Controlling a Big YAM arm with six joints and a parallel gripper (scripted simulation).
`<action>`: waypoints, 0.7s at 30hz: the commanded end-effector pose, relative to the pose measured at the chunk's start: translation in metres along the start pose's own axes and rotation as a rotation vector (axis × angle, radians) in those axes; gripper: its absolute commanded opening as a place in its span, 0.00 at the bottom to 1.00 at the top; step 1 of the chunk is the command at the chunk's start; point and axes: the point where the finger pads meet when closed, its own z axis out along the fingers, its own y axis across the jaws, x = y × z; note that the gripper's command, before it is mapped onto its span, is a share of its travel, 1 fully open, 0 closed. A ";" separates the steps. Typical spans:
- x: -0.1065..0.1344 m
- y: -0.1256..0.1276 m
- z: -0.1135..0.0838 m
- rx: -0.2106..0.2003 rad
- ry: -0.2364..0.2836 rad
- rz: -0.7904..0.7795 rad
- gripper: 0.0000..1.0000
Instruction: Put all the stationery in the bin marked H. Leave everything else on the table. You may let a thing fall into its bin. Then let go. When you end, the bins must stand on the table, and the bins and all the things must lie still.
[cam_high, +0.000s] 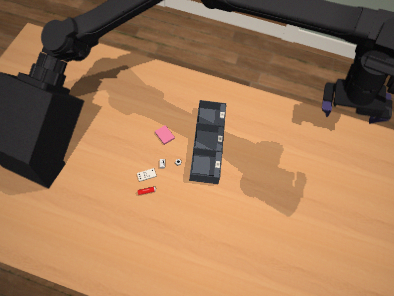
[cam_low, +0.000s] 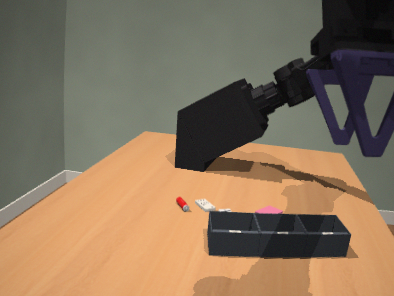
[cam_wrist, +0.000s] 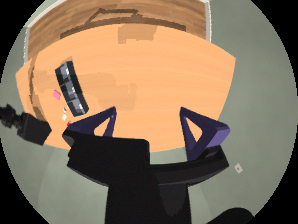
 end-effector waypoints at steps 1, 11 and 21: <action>-0.001 -0.002 -0.008 0.011 0.002 -0.003 1.00; -0.001 -0.002 -0.008 0.011 0.002 -0.003 1.00; 0.000 0.000 0.000 0.001 0.000 0.000 0.09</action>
